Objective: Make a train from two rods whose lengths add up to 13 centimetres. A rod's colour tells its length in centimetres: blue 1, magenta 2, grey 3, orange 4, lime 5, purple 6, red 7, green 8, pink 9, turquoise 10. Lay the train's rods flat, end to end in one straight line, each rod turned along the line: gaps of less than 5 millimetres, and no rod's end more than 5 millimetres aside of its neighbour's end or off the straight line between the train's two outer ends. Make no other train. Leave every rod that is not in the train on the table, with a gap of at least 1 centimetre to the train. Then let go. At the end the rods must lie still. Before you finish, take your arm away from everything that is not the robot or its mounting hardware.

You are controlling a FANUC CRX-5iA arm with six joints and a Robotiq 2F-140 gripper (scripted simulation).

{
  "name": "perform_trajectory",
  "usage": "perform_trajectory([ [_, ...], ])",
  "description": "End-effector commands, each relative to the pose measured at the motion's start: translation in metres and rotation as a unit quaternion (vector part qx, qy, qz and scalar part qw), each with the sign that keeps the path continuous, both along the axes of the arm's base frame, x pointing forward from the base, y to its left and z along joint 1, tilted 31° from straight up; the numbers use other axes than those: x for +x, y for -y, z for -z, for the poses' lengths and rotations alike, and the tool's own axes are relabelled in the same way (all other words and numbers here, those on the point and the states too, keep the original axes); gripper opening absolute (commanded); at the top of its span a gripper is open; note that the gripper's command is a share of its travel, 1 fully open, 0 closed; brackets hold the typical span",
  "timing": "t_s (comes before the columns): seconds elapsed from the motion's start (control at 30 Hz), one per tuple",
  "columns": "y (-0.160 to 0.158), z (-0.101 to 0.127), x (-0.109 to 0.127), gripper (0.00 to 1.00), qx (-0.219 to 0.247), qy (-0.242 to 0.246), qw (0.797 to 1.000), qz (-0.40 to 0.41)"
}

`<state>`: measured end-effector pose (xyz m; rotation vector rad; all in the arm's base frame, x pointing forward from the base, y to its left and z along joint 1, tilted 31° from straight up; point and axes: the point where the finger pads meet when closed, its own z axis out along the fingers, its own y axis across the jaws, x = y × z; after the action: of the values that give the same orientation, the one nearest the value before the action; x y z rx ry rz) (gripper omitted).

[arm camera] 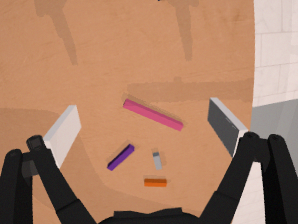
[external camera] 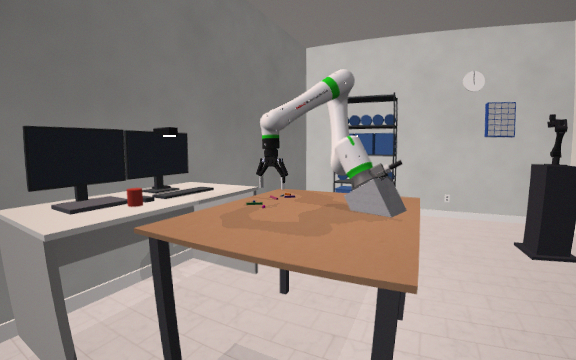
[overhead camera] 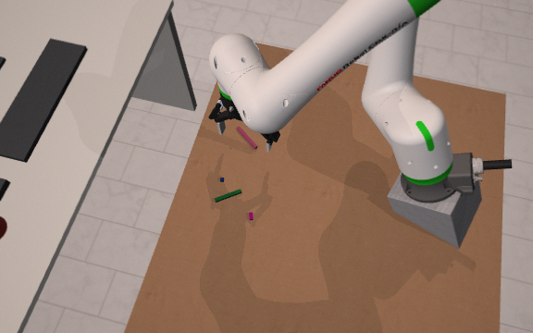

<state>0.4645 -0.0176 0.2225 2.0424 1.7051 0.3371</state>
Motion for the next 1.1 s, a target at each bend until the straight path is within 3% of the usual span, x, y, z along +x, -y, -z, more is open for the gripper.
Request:
perform_trajectory([
  [0.0, -0.011, 0.0, 0.003, 1.0, -0.028, -0.014, 0.998, -0.059],
  [0.27, -0.035, -0.001, 0.008, 1.0, -0.096, -0.037, 0.978, -0.182],
  [0.53, -0.059, -0.001, 0.012, 1.0, -0.159, -0.057, 0.94, -0.295],
  [0.6, -0.059, -0.001, 0.012, 1.0, -0.159, -0.057, 0.94, -0.295],
  [0.77, -0.077, -0.001, 0.014, 1.0, -0.204, -0.071, 0.902, -0.375],
  [1.07, -0.08, -0.001, 0.014, 1.0, -0.21, -0.073, 0.896, -0.385],
])
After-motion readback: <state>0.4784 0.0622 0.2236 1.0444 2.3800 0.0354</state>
